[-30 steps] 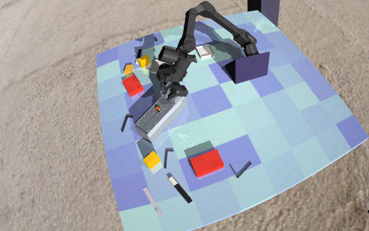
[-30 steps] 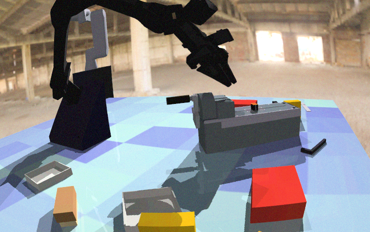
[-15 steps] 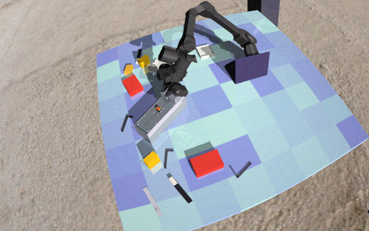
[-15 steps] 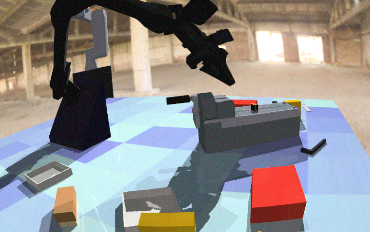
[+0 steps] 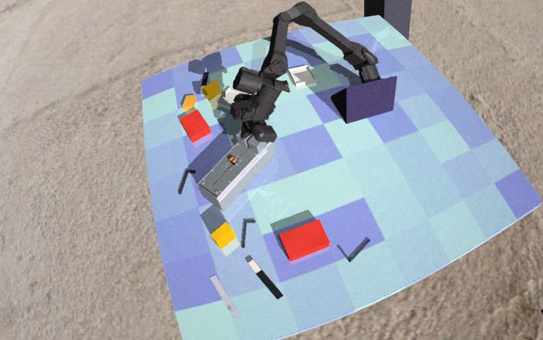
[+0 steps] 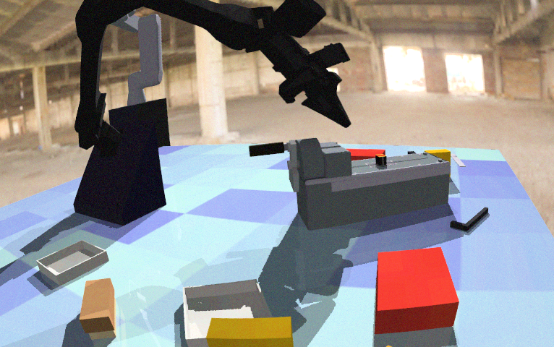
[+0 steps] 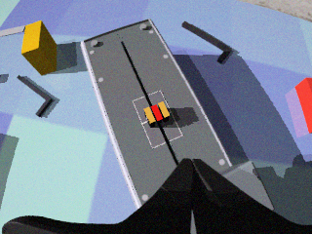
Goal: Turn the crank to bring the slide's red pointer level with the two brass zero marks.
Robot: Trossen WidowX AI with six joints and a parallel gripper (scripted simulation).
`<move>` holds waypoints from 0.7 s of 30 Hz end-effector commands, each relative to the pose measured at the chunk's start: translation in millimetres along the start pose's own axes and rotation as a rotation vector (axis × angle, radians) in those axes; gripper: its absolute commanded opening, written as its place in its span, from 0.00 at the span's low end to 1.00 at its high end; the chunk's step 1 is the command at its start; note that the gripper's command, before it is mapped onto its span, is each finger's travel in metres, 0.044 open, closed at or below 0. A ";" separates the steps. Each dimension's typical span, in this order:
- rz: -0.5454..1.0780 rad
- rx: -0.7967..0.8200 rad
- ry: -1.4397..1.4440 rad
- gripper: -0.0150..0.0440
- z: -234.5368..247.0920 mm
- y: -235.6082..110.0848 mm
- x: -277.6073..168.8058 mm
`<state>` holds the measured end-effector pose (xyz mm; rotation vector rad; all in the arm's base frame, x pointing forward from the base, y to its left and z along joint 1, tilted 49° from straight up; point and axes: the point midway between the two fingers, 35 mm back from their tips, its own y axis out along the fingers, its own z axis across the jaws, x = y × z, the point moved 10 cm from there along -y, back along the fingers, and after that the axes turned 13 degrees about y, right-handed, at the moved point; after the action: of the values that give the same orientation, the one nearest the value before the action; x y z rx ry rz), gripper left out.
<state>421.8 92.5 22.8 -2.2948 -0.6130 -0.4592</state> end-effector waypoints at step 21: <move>0.000 0.000 0.000 0.83 0.0 0.0 0.0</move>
<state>421.8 92.6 22.8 -2.2936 -0.6132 -0.4590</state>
